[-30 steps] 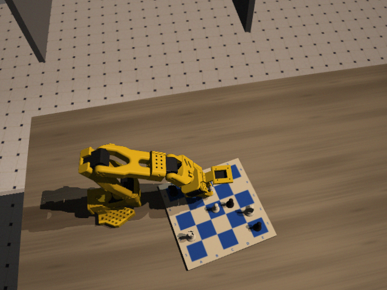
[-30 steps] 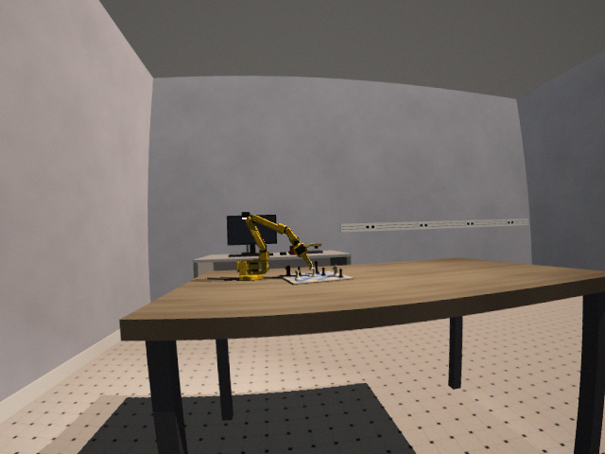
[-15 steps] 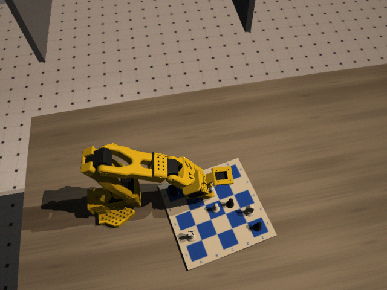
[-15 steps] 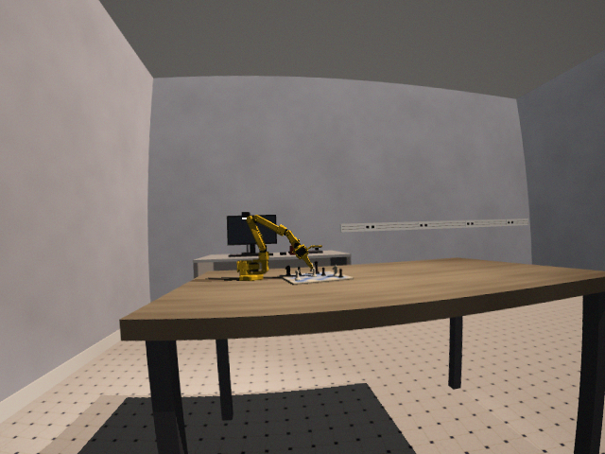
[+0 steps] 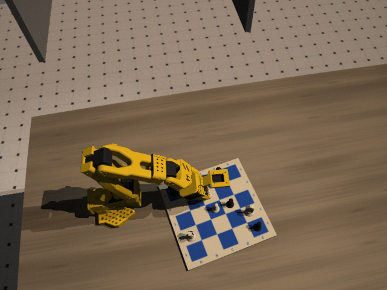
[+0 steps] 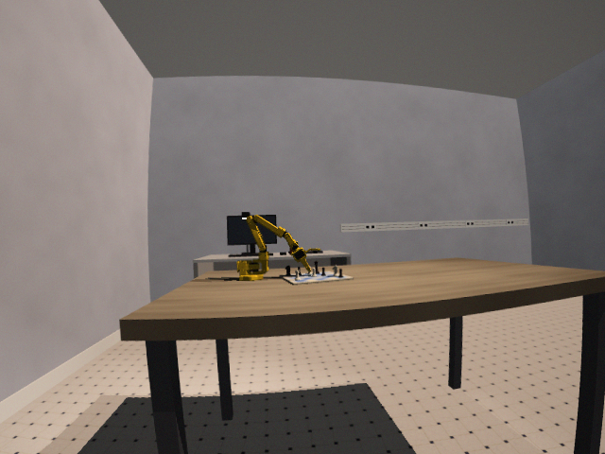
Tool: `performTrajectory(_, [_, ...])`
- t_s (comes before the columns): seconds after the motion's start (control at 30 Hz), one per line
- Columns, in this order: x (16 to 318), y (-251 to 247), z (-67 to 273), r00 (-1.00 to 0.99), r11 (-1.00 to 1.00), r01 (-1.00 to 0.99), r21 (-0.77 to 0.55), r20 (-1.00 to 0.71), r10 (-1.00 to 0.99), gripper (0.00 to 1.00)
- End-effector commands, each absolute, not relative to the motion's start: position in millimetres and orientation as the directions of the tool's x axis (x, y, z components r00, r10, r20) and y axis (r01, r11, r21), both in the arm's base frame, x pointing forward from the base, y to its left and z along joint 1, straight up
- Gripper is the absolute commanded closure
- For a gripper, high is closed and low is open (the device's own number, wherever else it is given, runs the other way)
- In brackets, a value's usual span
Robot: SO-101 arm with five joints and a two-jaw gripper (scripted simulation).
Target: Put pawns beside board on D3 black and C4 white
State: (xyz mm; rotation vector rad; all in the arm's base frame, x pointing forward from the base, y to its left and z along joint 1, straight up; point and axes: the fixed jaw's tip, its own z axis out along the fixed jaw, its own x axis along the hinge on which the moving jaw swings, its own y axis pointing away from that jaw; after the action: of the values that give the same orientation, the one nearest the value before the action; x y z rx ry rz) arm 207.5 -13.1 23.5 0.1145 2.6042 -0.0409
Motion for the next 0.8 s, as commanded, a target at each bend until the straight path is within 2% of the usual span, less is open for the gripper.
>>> performTrajectory(0.0, [206.8, -13.1, 23.7, -0.852, 0.996, 0.088, -0.008, -0.518, 0.071, 1.0])
performTrajectory(0.77, [212.2, -12.9, 32.4, -0.852, 0.996, 0.085, -0.007, -0.519, 0.069, 1.0])
